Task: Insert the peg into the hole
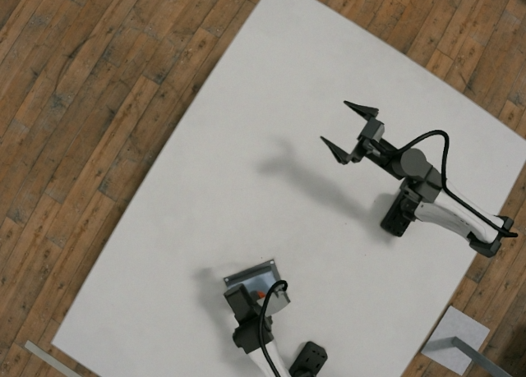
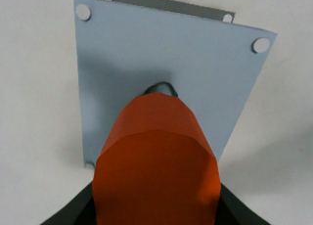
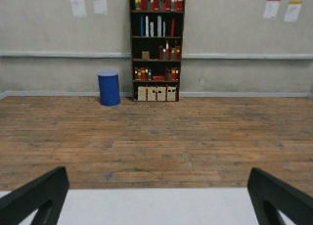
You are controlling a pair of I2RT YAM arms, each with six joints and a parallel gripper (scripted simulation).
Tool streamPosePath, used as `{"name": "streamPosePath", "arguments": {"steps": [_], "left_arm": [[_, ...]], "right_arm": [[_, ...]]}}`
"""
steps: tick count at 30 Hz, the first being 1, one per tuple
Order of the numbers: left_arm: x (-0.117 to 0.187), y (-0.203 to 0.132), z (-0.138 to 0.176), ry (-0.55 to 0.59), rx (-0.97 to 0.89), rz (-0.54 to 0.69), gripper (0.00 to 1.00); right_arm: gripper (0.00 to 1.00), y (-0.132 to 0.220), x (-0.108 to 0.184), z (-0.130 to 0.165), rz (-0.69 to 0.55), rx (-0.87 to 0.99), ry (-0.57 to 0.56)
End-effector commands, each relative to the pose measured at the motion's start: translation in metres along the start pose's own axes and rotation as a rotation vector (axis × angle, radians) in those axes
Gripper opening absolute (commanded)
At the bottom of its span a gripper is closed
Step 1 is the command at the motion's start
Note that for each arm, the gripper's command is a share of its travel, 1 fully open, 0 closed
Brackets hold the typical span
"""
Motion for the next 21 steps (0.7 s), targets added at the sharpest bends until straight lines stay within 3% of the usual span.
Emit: {"name": "streamPosePath", "arguments": {"steps": [1,17,20,21], "left_arm": [[0.0038,0.0008,-0.0004,-0.005,0.001,-0.014,0.00],[0.0038,0.0008,-0.0004,-0.005,0.001,-0.014,0.00],[0.0066,0.0013,-0.0004,-0.007,0.001,-0.024,0.34],[0.0068,0.0013,-0.0004,-0.007,0.001,-0.024,0.40]], "right_arm": [[1.00,-0.0015,0.0021,-0.0065,0.004,0.002,-0.021],[1.00,-0.0015,0.0021,-0.0065,0.004,0.002,-0.021],[1.00,0.0007,0.0027,-0.0031,-0.005,0.001,-0.002],[1.00,0.0036,0.0041,-0.0020,-0.014,0.000,0.003]]}}
Point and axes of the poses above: on each arm, the point where the finger pads meet when closed, its own x axis back along the fingers, its own y axis across the jaws, z = x × y, the point moved 6 cm from there along x, back along the fingers, and after that the axes turned 13 degrees about x, right-handed, at the moved point
